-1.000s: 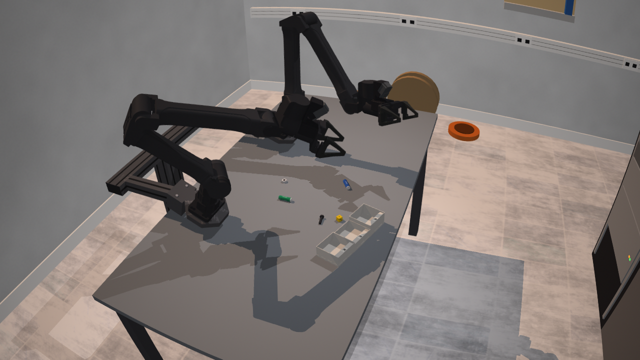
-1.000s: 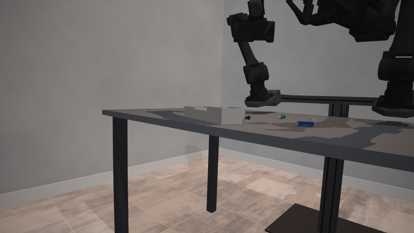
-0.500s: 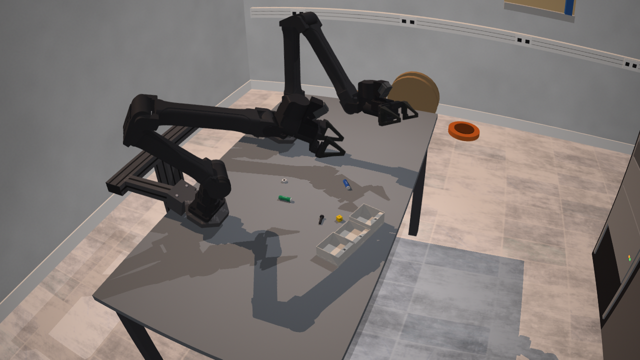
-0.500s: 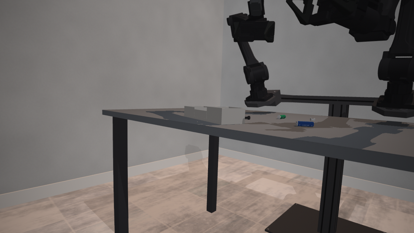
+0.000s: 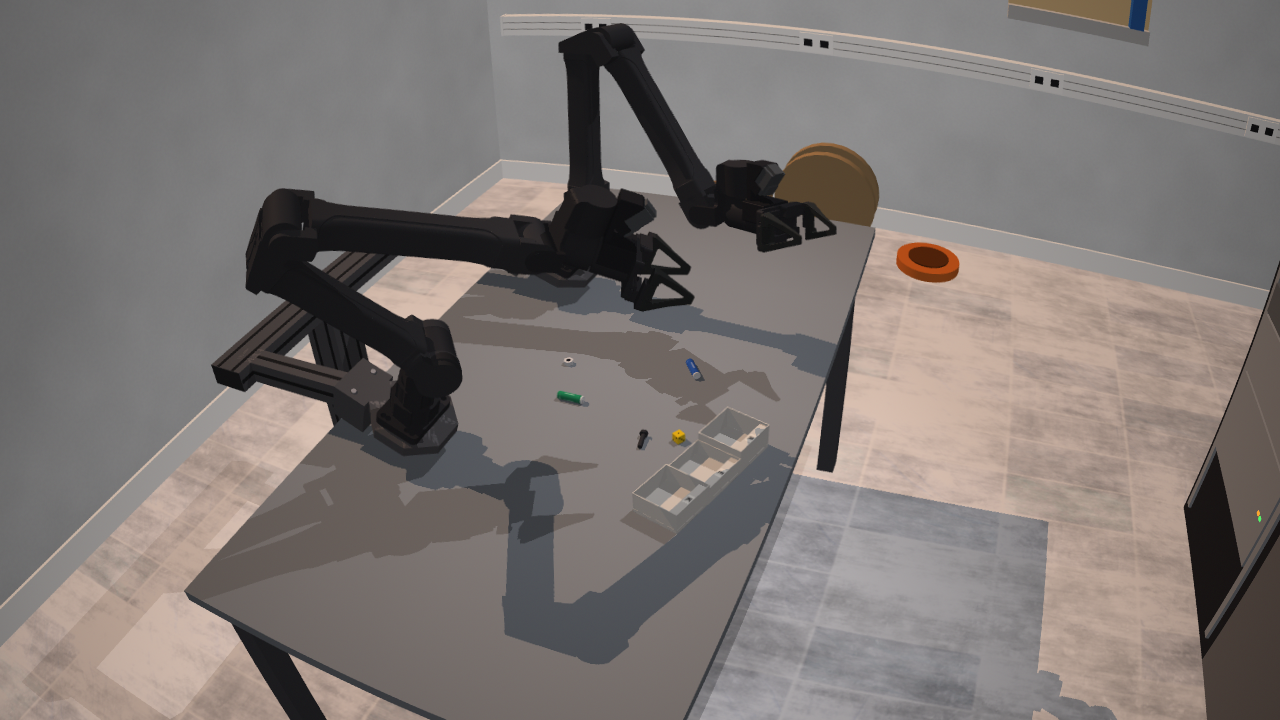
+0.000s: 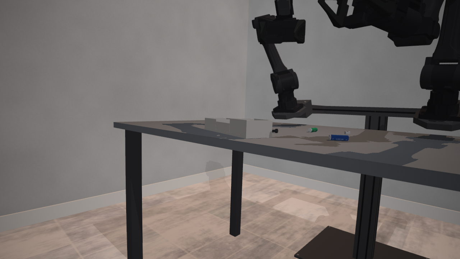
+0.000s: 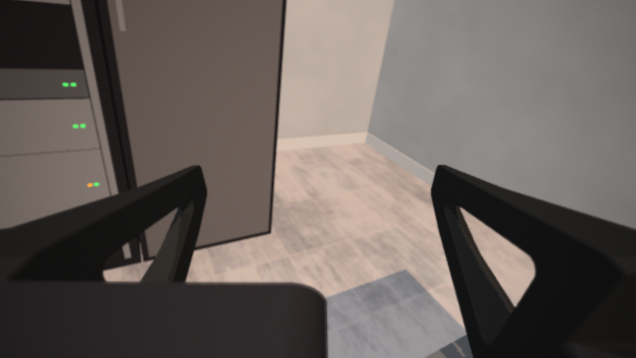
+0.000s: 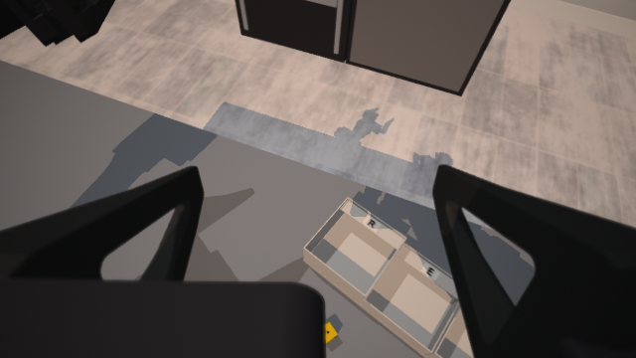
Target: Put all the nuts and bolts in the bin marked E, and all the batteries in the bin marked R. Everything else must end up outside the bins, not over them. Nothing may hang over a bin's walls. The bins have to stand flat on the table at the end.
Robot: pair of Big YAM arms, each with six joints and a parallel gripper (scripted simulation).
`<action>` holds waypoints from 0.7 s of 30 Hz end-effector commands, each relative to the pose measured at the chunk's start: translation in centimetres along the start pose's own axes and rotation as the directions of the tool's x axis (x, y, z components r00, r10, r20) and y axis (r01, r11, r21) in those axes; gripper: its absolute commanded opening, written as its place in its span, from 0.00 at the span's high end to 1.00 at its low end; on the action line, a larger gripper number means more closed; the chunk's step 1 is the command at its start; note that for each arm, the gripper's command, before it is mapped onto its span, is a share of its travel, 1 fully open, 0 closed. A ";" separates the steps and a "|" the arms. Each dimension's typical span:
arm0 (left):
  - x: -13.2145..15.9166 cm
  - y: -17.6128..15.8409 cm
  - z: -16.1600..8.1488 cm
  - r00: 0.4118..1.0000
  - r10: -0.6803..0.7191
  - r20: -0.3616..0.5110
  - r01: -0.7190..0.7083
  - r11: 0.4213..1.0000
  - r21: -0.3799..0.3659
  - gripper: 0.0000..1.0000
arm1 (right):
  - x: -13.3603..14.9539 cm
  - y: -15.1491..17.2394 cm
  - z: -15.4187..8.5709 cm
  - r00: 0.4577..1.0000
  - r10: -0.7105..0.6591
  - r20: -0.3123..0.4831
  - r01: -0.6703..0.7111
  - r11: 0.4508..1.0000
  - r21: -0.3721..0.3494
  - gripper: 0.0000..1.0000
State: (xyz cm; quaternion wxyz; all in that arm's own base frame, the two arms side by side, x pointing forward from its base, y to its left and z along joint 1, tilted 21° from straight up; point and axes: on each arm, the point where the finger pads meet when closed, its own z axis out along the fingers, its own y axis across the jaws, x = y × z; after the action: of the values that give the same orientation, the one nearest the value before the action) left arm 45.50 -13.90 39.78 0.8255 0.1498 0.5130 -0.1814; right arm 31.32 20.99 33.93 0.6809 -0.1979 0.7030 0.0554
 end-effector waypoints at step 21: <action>-0.4 0.0 0.1 1.000 0.002 0.009 -0.002 1.000 0.001 0.00 | -3.2 0.8 -1.4 0.969 0.122 0.217 -0.109 0.991 -0.074 0.00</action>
State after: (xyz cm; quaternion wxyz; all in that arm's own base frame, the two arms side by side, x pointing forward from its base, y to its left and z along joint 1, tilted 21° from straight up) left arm 45.50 -13.90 39.78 0.8255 0.1498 0.5130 -0.1814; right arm 30.40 21.74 35.95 0.7302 -0.1793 0.6487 0.1173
